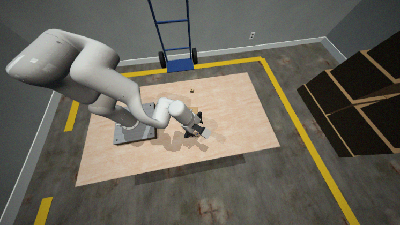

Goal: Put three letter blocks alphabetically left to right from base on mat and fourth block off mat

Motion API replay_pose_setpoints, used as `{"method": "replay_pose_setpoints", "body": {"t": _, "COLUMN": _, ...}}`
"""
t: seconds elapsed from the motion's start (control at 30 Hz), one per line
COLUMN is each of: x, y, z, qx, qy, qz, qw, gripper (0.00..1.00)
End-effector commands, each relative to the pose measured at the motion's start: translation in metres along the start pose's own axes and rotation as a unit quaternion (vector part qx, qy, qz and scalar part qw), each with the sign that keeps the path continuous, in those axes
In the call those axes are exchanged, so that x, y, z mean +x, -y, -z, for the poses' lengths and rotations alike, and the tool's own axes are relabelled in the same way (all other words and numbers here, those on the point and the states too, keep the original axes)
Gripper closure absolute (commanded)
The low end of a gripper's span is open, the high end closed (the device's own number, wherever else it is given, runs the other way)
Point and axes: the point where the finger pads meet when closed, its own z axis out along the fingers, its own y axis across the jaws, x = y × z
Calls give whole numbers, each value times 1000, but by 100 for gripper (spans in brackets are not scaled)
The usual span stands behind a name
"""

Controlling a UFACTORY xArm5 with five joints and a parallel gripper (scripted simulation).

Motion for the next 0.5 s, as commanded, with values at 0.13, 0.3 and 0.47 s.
{"method": "replay_pose_setpoints", "body": {"t": 0.13, "x": -46, "y": 28, "z": -7, "qx": -37, "qy": 112, "qz": 48, "qw": 992, "gripper": 0}}
{"method": "replay_pose_setpoints", "body": {"t": 0.3, "x": -60, "y": 34, "z": -6, "qx": -48, "qy": 142, "qz": 62, "qw": 987, "gripper": 0}}
{"method": "replay_pose_setpoints", "body": {"t": 0.47, "x": -62, "y": 34, "z": -6, "qx": -50, "qy": 146, "qz": 64, "qw": 986, "gripper": 0}}
